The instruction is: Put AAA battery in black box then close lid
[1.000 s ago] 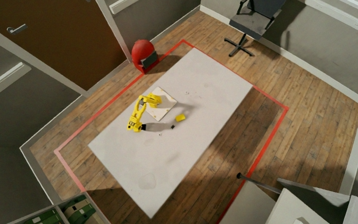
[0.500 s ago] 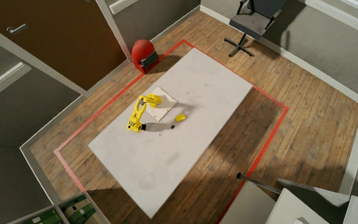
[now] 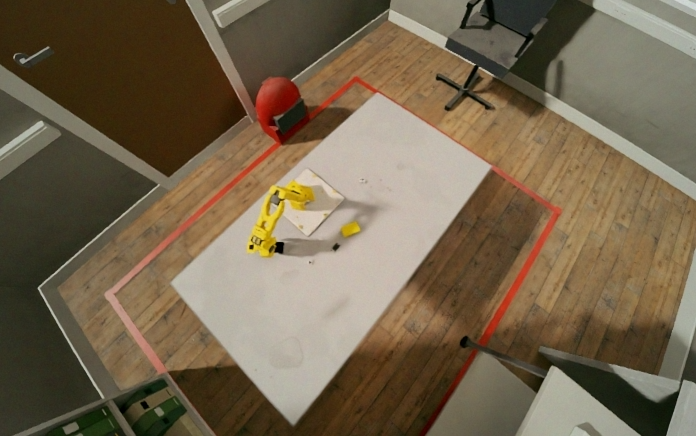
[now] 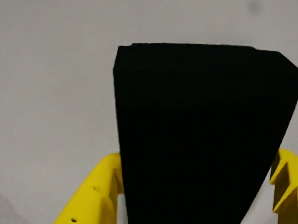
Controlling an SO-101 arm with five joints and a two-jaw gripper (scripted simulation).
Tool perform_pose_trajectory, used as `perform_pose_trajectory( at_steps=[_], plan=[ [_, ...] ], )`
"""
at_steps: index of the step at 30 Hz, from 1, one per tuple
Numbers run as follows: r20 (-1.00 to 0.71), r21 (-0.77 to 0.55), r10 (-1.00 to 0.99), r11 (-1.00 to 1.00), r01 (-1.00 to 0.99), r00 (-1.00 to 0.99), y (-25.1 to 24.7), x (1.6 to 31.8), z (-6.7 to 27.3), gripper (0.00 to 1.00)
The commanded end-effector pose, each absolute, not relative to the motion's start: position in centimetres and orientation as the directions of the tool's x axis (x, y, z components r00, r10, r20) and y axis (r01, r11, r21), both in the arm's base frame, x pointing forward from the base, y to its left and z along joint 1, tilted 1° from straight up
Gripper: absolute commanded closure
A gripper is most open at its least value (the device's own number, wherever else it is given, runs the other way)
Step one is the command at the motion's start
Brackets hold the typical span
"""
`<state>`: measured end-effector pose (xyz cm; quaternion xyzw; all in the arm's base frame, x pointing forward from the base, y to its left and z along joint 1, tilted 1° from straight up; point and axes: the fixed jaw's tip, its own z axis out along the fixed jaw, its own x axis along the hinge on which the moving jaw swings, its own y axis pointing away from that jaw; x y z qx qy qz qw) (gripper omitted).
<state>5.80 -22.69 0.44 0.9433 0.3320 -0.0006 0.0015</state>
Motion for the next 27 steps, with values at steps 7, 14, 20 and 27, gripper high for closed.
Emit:
perform_pose_trajectory(
  at_steps=[7, 14, 20, 27],
  plan=[
    [0.009, -0.020, 0.637, -0.770, 0.637, 0.771, -22.2, 5.9, 0.0, 0.70],
    [0.008, -0.018, 0.637, -0.771, 0.637, 0.771, -22.2, 5.9, 0.7, 0.70],
    [0.007, -0.015, 0.637, -0.771, 0.637, 0.771, -22.3, 5.9, 1.3, 0.70],
    [0.005, -0.011, 0.637, -0.771, 0.637, 0.771, -22.2, 5.8, 2.7, 0.70]
  ],
)
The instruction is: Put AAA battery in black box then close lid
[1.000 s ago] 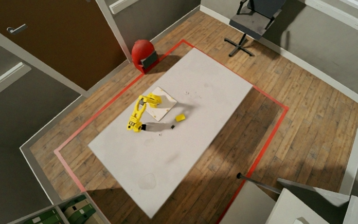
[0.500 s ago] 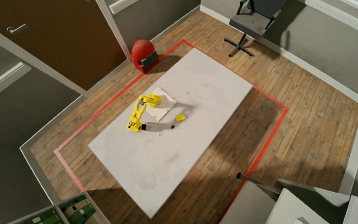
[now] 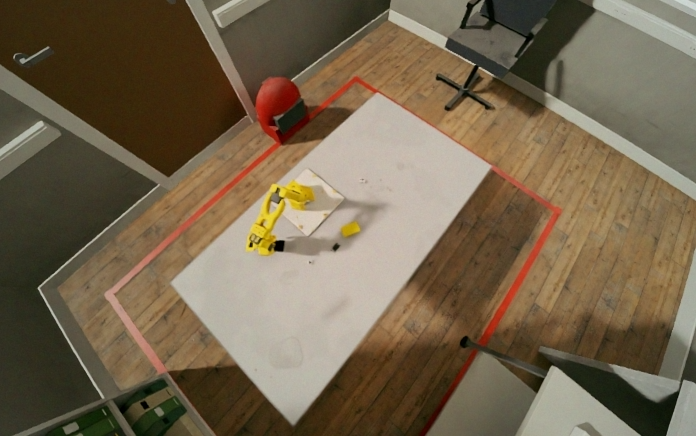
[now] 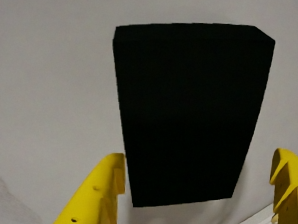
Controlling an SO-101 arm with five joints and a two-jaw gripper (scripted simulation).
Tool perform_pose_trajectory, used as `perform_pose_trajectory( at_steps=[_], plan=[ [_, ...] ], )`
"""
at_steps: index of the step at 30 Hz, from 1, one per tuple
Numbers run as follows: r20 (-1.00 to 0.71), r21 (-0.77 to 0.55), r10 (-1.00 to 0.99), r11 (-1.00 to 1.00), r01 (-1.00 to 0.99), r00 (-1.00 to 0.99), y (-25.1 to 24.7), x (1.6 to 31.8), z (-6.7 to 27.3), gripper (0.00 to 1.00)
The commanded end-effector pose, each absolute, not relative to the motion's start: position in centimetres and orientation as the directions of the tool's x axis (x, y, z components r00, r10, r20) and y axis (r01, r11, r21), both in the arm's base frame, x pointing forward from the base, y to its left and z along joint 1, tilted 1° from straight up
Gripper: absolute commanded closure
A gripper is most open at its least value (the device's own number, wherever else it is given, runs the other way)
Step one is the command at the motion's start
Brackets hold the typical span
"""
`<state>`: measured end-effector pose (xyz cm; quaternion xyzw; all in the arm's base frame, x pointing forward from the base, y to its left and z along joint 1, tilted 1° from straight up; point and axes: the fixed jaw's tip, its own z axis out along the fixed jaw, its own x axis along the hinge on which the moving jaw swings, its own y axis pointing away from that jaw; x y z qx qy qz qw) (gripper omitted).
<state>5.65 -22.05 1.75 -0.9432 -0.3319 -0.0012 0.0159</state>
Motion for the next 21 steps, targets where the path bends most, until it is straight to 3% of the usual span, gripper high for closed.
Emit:
perform_pose_trajectory(
  at_steps=[1, 21],
  plan=[
    [0.005, -0.010, 0.637, -0.771, 0.637, 0.771, -22.2, 5.8, 2.9, 0.70],
    [0.002, -0.003, 0.637, -0.771, 0.637, 0.771, -22.0, 5.7, 4.9, 0.70]
  ],
)
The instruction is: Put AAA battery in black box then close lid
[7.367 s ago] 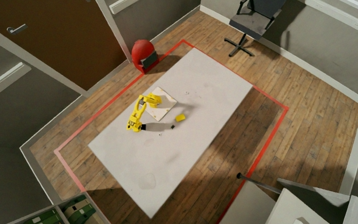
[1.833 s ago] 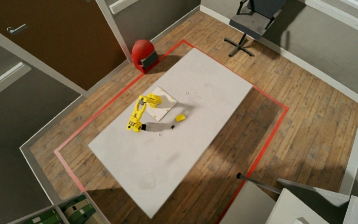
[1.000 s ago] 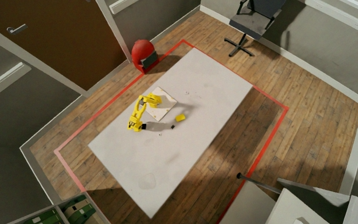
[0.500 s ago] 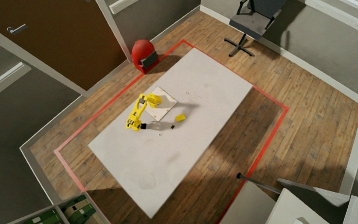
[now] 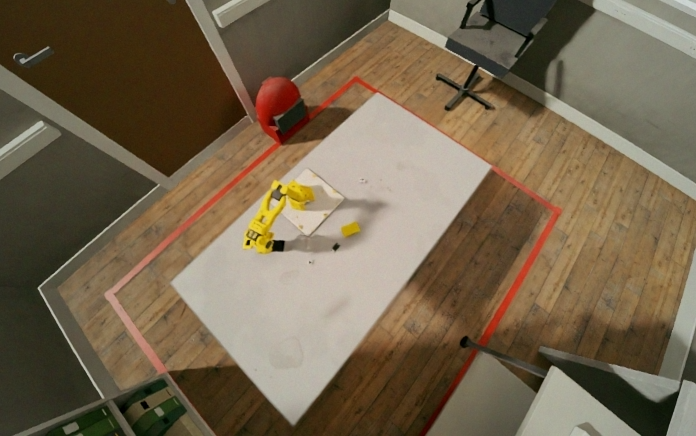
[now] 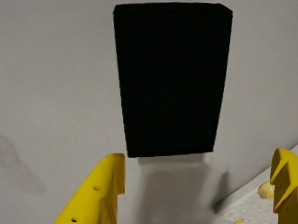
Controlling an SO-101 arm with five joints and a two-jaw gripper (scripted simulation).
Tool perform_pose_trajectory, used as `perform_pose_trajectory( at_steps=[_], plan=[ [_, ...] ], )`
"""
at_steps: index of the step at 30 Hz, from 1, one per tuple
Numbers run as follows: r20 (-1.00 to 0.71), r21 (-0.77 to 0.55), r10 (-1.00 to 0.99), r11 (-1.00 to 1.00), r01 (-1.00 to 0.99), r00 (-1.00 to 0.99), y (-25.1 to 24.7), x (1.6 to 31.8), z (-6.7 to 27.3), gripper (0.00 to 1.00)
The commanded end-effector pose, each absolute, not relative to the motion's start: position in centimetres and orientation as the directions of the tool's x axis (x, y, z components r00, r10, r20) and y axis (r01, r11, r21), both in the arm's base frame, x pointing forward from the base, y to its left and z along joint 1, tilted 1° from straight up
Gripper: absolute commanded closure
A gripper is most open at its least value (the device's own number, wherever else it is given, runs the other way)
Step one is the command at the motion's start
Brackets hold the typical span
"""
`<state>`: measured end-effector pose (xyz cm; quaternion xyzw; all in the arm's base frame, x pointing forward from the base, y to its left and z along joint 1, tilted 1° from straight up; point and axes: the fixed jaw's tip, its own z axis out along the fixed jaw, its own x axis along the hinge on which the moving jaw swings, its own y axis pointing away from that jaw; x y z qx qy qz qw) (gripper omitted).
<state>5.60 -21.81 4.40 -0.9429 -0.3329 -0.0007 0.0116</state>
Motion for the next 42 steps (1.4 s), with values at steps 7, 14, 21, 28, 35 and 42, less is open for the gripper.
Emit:
perform_pose_trajectory(
  at_steps=[7, 14, 21, 28, 35, 42],
  plan=[
    [0.002, -0.003, 0.637, -0.771, 0.637, 0.771, -22.0, 5.7, 5.0, 0.70],
    [0.002, -0.003, 0.637, -0.771, 0.637, 0.771, -22.7, 5.9, 5.7, 0.70],
    [0.002, -0.003, 0.637, -0.771, 0.637, 0.771, -22.9, 5.9, 5.9, 0.70],
    [0.002, -0.003, 0.637, -0.771, 0.637, 0.771, -22.9, 5.9, 5.9, 0.70],
    [0.002, -0.003, 0.637, -0.771, 0.637, 0.771, -22.9, 5.9, 5.9, 0.70],
    [0.002, -0.003, 0.637, -0.771, 0.637, 0.771, -22.9, 5.9, 5.9, 0.70]
  ],
)
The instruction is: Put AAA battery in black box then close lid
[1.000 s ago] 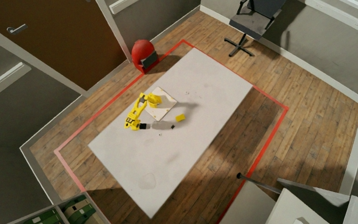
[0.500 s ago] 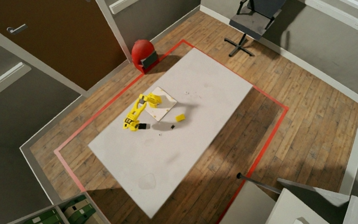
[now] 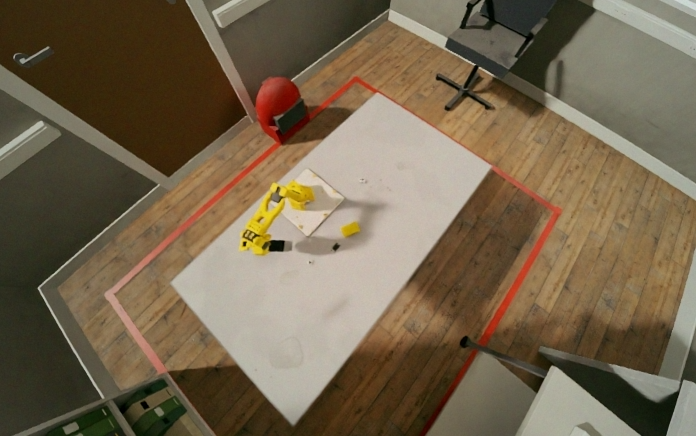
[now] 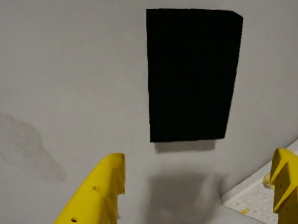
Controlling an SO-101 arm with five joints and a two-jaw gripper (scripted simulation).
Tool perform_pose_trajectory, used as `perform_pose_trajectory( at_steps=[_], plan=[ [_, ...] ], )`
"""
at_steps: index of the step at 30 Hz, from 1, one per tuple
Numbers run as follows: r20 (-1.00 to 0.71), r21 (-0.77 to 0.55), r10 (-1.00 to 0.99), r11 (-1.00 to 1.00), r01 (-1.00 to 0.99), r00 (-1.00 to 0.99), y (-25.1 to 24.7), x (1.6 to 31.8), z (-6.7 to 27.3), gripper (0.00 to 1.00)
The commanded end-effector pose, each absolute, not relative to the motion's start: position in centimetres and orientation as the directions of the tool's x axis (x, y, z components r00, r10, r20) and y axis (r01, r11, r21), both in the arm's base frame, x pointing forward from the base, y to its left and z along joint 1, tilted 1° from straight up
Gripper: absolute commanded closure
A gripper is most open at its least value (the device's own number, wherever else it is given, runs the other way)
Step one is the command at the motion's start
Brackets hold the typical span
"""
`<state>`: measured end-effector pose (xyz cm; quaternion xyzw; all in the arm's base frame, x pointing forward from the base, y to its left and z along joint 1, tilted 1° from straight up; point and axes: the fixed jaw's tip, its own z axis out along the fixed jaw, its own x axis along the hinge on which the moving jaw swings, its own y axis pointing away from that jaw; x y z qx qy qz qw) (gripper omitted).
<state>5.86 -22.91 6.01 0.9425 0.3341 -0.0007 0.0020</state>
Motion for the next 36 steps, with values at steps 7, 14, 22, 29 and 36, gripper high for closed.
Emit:
perform_pose_trajectory(
  at_steps=[7, 14, 22, 29, 36],
  plan=[
    [0.002, -0.003, 0.637, -0.771, 0.637, 0.771, -22.73, 5.80, 5.44, 0.70],
    [0.002, -0.003, 0.637, -0.771, 0.637, 0.771, -22.71, 5.78, 5.37, 0.70],
    [0.002, -0.003, 0.637, -0.771, 0.637, 0.771, -22.71, 5.78, 5.37, 0.70],
    [0.002, -0.003, 0.637, -0.771, 0.637, 0.771, -22.71, 5.78, 5.37, 0.70],
    [0.002, -0.003, 0.637, -0.771, 0.637, 0.771, -22.66, 5.75, 5.34, 0.70]
  ],
)
